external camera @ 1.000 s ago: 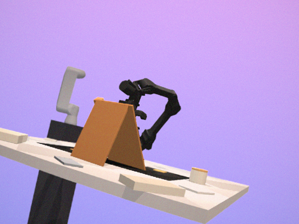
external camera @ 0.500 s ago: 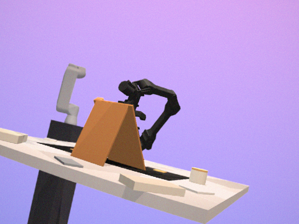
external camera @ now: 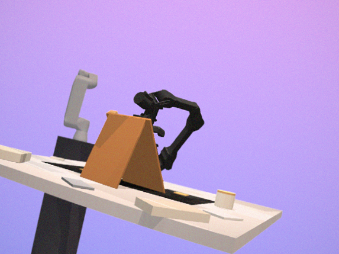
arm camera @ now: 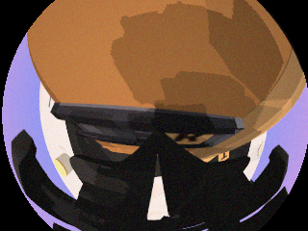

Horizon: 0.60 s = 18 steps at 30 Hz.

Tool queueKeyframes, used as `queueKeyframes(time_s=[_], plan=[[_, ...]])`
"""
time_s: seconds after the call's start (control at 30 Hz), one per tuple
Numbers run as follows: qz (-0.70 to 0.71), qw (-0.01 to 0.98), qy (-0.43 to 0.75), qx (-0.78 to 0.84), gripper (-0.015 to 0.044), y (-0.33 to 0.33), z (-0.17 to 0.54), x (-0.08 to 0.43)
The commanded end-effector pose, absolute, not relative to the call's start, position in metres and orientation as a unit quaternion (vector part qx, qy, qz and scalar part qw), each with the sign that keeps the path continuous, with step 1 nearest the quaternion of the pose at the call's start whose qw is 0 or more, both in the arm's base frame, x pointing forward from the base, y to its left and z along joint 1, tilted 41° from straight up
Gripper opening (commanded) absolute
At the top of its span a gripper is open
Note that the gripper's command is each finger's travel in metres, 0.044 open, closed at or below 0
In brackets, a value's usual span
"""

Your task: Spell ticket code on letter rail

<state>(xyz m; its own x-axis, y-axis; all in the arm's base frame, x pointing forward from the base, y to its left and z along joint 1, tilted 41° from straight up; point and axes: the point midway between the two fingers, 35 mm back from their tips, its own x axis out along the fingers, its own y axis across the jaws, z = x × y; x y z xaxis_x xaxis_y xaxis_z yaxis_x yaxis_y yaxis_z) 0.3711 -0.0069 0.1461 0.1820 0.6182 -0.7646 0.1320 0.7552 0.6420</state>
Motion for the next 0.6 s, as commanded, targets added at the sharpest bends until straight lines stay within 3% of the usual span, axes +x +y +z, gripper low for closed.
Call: queueKeyframes(time_s=[0.0,0.57], plan=[[0.172,0.705,0.615,0.307,0.0,-0.0081,0.1454,0.37],[0.172,0.705,0.616,0.307,0.0,-0.012,0.1411,0.3689]])
